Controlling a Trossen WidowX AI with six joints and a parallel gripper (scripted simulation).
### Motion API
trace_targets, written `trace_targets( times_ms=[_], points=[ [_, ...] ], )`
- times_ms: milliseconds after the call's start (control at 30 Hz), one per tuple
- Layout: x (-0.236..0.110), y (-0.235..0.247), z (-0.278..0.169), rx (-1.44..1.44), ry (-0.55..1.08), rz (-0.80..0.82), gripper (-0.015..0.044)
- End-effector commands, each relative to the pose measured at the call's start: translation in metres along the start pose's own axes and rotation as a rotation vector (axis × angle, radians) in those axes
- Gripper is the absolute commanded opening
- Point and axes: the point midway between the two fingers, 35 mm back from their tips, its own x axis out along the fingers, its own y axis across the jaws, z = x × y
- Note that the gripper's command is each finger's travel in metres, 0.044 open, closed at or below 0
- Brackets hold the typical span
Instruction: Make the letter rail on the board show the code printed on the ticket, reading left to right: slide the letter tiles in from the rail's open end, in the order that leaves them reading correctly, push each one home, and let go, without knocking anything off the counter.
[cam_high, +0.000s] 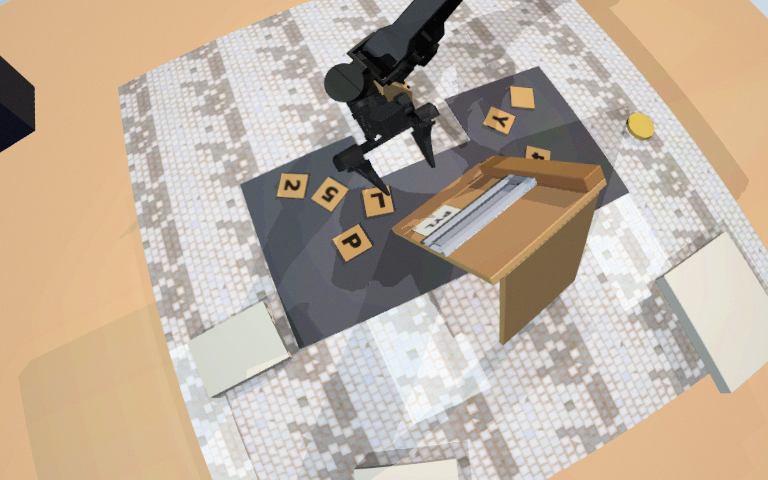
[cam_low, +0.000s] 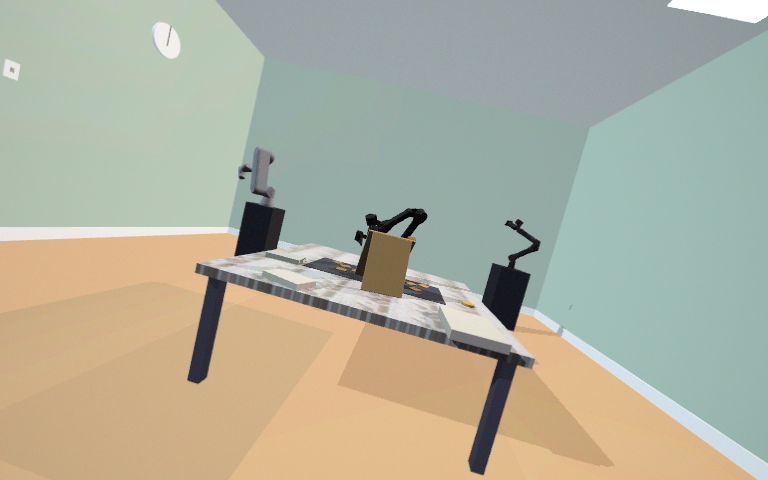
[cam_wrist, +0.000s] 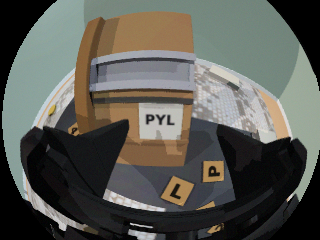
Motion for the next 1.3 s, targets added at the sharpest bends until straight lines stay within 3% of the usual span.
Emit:
trace_targets(
  times_ms=[0, 300, 533, 800, 1267],
  points=[
    [0.0, -0.005, 0.019, -0.127, 0.026, -0.023, 0.044],
    [-0.008, 0.016, 0.076, -0.702, 0.167, 0.037, 0.044],
    [-0.026, 0.071, 0.12, -1.16, 0.241, 0.185, 0.044],
    [-0.043, 0.125, 0.143, -1.462, 0.247, 0.325, 0.044],
    [-0.046, 0.135, 0.147, -1.512, 0.243, 0.351, 0.044]
  ],
)
